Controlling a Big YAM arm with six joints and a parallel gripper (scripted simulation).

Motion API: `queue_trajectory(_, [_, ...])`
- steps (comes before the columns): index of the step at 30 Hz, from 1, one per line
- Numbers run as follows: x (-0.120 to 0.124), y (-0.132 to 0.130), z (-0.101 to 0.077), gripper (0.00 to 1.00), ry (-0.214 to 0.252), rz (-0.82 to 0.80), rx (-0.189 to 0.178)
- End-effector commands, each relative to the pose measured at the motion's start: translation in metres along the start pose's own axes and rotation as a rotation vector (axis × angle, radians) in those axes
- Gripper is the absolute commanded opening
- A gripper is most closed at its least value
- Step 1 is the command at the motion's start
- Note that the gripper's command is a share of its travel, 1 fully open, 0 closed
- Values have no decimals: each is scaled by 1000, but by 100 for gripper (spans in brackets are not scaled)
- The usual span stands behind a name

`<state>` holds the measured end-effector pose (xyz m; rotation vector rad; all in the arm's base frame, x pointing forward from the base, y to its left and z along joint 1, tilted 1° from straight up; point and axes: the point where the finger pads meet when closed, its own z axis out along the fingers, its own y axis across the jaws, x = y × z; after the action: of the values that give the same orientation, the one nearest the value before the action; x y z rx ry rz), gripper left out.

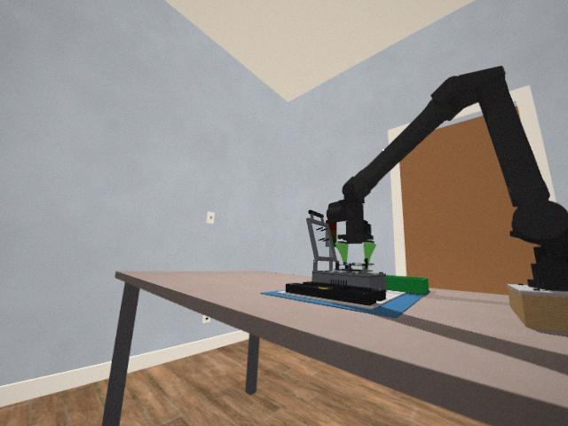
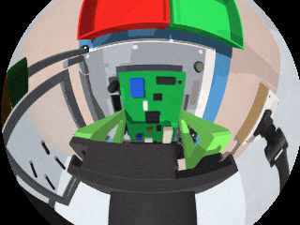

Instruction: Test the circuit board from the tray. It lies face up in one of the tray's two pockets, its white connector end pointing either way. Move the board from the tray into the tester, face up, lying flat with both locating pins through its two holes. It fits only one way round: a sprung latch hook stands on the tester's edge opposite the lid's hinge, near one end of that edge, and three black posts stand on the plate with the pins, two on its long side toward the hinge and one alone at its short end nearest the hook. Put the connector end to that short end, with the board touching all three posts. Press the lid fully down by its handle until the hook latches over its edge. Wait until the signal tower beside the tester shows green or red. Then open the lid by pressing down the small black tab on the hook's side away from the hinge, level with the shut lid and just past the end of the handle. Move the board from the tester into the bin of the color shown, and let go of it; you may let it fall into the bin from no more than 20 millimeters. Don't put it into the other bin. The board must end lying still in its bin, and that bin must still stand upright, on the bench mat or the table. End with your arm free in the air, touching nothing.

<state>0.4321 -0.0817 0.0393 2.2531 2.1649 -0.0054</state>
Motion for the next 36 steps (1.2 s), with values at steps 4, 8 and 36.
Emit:
queue_trajectory(4, [-10, 27, -14, 72, -7, 8, -57])
queue_trajectory(8, [-10, 25, -13, 72, -7, 8, -51])
queue_trajectory(36, [-9, 21, -14, 72, -4, 7, -33])
